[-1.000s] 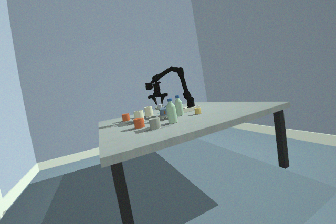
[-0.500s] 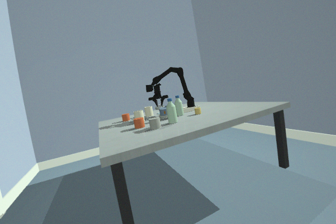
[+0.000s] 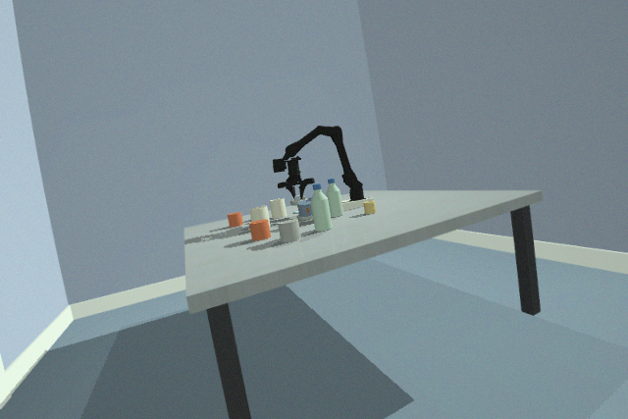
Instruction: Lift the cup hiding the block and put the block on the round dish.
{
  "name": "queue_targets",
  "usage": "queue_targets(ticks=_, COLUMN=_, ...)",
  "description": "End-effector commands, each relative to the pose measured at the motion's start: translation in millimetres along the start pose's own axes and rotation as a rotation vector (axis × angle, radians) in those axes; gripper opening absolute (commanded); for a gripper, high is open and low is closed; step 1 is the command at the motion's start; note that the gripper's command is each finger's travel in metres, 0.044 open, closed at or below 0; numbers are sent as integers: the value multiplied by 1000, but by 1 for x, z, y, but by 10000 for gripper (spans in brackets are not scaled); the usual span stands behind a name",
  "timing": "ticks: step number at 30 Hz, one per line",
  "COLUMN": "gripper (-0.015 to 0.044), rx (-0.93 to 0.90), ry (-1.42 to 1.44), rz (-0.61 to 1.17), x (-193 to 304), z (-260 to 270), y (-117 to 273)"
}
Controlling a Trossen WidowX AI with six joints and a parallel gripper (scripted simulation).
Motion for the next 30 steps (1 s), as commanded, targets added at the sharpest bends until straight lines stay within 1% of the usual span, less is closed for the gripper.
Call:
queue_targets(ticks=1, gripper=0, rx=17, ry=-20, rz=-16, x=-2, z=-2, y=11)
queue_targets(ticks=20, gripper=0, rx=-7, ry=14, rz=4, x=0, z=-1, y=90)
queue_targets(ticks=25, gripper=0, rx=-8, ry=16, rz=5, x=1, z=-1, y=92)
queue_targets(ticks=30, gripper=0, rx=-12, ry=23, rz=7, x=13, z=-9, y=81)
Point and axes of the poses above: the point midway between the two fingers, 35 mm back from their tips, its own y axis back along the fingers, its own z axis across the jaws, x = y × z, the point moved 6 cm from there along y, back along the fingers, and after that the axes turned 1 degree about -y, right-handed, at the moved point
